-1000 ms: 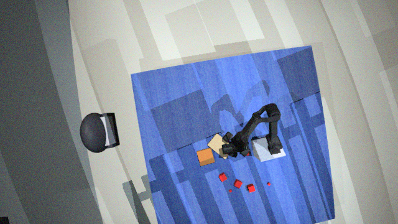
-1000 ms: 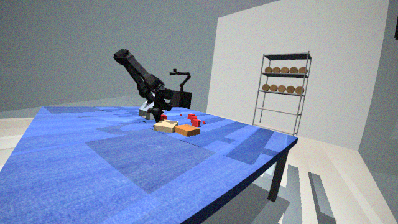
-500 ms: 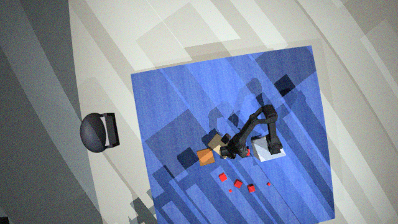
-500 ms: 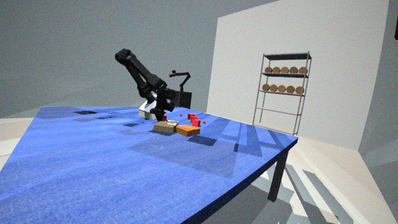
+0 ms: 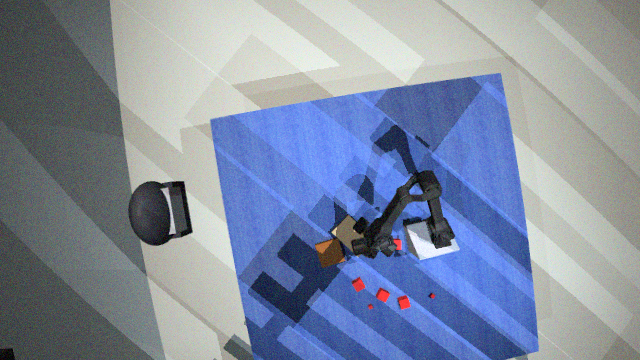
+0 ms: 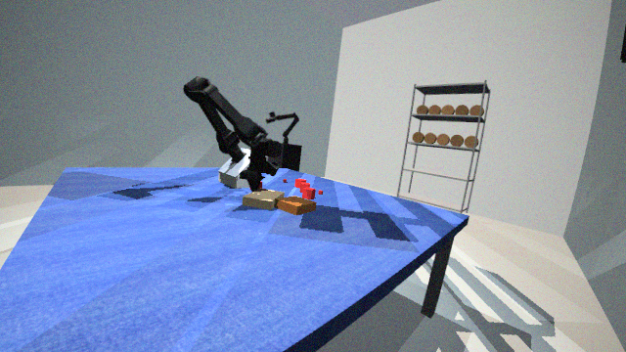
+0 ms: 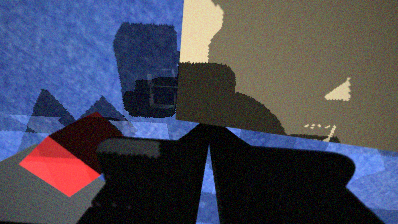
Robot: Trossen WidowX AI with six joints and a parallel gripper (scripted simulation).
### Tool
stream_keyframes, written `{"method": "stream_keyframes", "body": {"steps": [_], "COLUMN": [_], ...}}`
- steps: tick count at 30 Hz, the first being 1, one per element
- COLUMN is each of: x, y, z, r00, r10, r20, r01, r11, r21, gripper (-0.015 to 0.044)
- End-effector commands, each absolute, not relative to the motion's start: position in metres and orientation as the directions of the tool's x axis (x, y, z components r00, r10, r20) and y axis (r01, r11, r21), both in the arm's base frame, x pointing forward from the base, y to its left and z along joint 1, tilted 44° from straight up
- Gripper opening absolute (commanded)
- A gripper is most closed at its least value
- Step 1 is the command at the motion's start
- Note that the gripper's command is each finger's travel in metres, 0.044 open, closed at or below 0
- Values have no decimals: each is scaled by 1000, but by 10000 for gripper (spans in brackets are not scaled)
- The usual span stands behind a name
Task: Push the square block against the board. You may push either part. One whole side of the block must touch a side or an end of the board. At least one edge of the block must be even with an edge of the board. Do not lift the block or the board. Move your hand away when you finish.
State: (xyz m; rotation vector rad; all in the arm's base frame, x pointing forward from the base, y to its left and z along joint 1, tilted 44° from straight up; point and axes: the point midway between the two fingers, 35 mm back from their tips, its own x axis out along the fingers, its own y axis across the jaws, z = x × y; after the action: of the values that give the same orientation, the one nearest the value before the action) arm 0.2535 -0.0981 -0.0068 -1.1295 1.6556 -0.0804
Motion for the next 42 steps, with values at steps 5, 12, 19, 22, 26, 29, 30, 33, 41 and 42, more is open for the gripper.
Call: {"method": "stream_keyframes", "body": {"steps": [5, 12, 19, 22, 26, 29, 30, 33, 41, 42], "x": [265, 271, 278, 281, 286, 289, 290, 293, 301, 302], "y": [-94, -91, -88, -87, -86, -85, -84, -83, -81, -80], "z": [-10, -13, -15, -16, -17, -18, -18, -19, -21, -21], "r00": [33, 33, 34, 34, 34, 34, 34, 34, 35, 35], "r10": [-696, -696, -696, -696, -696, -696, -696, -696, -696, -696], "r20": [-717, -717, -717, -717, -717, -717, -717, -717, -717, -717], "r01": [-619, -619, -619, -619, -618, -618, -618, -618, -618, -618], "r11": [549, 549, 549, 549, 549, 549, 549, 549, 549, 549], "r21": [-561, -562, -562, -562, -562, -562, -562, -562, -563, -563], "gripper": [0, 0, 0, 0, 0, 0, 0, 0, 0, 0]}}
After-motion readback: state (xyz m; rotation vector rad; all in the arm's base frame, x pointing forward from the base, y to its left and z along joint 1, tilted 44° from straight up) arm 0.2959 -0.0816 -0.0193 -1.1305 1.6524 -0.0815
